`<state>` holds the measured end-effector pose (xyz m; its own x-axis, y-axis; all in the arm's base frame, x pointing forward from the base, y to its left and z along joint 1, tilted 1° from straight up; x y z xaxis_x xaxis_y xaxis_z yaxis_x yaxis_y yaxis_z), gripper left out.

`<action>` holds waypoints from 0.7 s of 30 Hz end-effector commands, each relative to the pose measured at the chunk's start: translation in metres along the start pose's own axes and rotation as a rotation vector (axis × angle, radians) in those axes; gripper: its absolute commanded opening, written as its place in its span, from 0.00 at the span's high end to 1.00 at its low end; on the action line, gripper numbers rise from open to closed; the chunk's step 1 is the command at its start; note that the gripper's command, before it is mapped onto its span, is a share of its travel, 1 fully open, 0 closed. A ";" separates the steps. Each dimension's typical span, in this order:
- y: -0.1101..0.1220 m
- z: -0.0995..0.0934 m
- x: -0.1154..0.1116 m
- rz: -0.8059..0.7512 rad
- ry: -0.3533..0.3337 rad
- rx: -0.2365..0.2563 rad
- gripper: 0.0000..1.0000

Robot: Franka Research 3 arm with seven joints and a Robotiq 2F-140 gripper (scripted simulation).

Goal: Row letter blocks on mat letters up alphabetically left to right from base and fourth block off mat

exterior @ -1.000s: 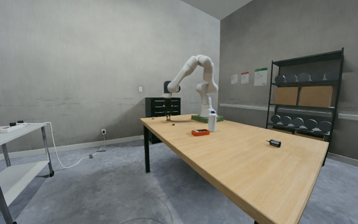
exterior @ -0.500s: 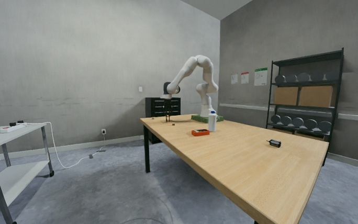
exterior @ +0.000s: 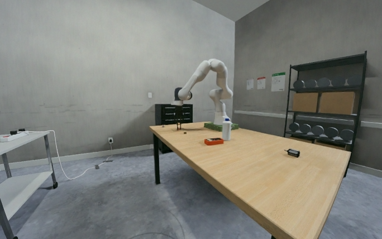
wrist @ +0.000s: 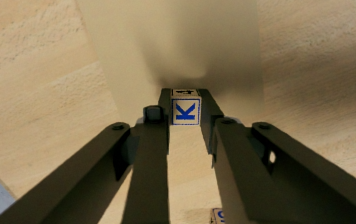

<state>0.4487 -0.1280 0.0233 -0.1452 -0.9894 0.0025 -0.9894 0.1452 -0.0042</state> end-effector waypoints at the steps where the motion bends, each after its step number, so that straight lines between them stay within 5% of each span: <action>1: -0.002 -0.001 0.000 -0.007 -0.001 0.005 0.78; 21: -0.004 -0.001 0.000 -0.009 -0.001 0.005 0.78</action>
<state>0.4503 -0.1283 0.0237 -0.1428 -0.9897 0.0021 -0.9897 0.1428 -0.0064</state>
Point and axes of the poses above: the point where the finger pads meet when closed, its own z axis out along the fingers, its own y axis across the jaws, x = y × z, the point moved 3 cm from there along -z, back along the fingers, and after that the axes turned 13 degrees about -z, right-handed, at the moved point
